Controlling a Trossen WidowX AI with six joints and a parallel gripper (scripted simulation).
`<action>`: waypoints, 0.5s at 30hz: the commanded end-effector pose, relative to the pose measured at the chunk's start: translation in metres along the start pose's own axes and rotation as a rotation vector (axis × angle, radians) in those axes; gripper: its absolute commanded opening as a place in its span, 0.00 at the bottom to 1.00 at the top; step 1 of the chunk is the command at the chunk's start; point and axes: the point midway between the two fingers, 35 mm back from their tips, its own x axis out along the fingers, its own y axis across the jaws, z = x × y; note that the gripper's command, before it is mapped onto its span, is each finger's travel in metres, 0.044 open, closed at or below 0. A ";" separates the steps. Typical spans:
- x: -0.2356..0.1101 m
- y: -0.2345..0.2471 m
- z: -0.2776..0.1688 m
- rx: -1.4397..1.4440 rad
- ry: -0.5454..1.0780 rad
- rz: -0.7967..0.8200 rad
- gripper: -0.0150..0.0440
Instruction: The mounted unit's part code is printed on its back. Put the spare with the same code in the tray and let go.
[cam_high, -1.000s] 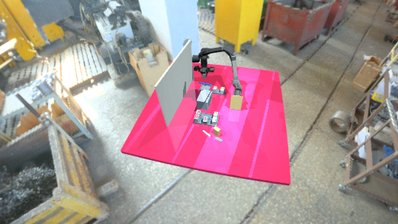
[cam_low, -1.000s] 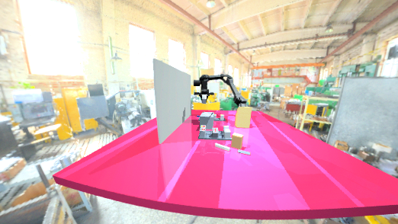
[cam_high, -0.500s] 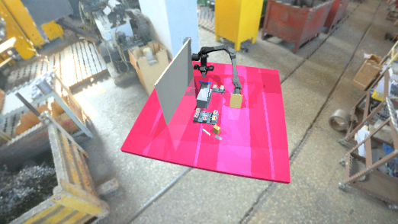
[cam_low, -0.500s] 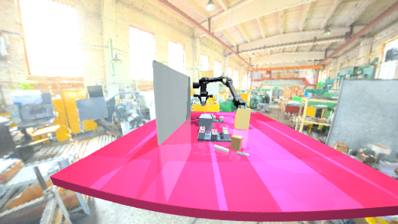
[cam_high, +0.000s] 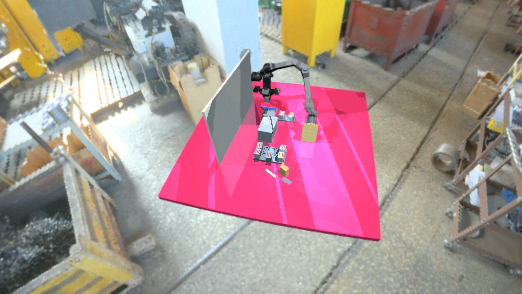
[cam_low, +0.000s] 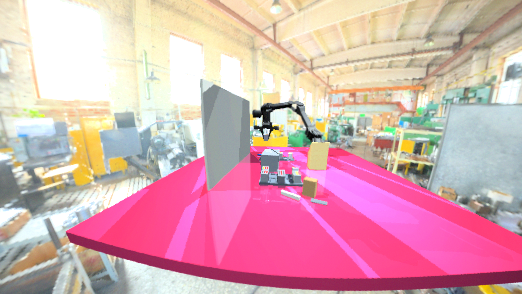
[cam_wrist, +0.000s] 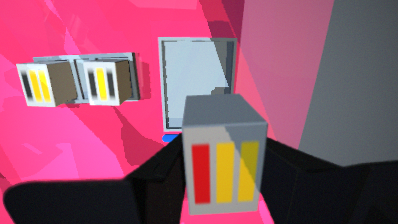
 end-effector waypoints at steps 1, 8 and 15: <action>0.007 0.001 0.002 -0.011 -0.001 0.009 0.25; 0.013 0.000 0.002 -0.011 -0.002 0.009 0.25; 0.020 -0.001 0.002 -0.011 -0.003 0.009 0.25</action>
